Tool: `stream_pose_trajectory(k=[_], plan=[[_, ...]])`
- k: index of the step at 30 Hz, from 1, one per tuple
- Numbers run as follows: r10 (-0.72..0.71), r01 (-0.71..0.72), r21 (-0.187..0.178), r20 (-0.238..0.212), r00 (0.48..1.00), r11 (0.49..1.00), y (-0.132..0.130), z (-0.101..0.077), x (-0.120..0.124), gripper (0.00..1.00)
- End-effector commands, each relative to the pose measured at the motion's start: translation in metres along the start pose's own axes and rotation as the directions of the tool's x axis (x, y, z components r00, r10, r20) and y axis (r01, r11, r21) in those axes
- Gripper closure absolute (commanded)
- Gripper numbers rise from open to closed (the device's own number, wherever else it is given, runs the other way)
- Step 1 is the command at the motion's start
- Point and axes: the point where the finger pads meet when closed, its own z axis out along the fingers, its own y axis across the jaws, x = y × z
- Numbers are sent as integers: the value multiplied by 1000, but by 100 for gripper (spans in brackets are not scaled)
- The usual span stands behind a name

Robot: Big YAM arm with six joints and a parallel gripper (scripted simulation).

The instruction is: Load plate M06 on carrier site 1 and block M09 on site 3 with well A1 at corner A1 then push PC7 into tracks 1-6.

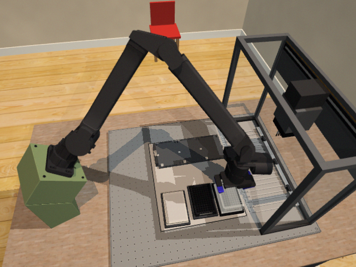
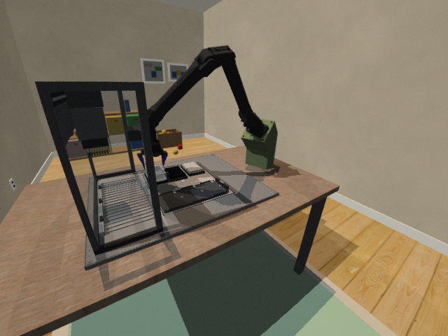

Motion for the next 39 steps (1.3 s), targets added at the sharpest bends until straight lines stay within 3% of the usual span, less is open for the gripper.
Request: stream_pose_trajectory(k=[1, 4, 5, 9, 14, 38, 39], plan=[[16, -16, 2, 2, 1000, 1000, -2, 11, 3, 0], [23, -23, 5, -4, 1000, 1000, -1, 9, 8, 0], [1, -1, 24, -6, 1000, 1000, -11, -3, 3, 0], [1, -1, 24, -6, 1000, 1000, -11, -3, 3, 0], [10, -10, 2, 6, 1000, 1000, -3, 17, -1, 0], [4, -4, 14, 4, 1000, 1000, -10, 35, -1, 0], [21, -21, 8, -5, 1000, 1000, -7, 32, 8, 0]])
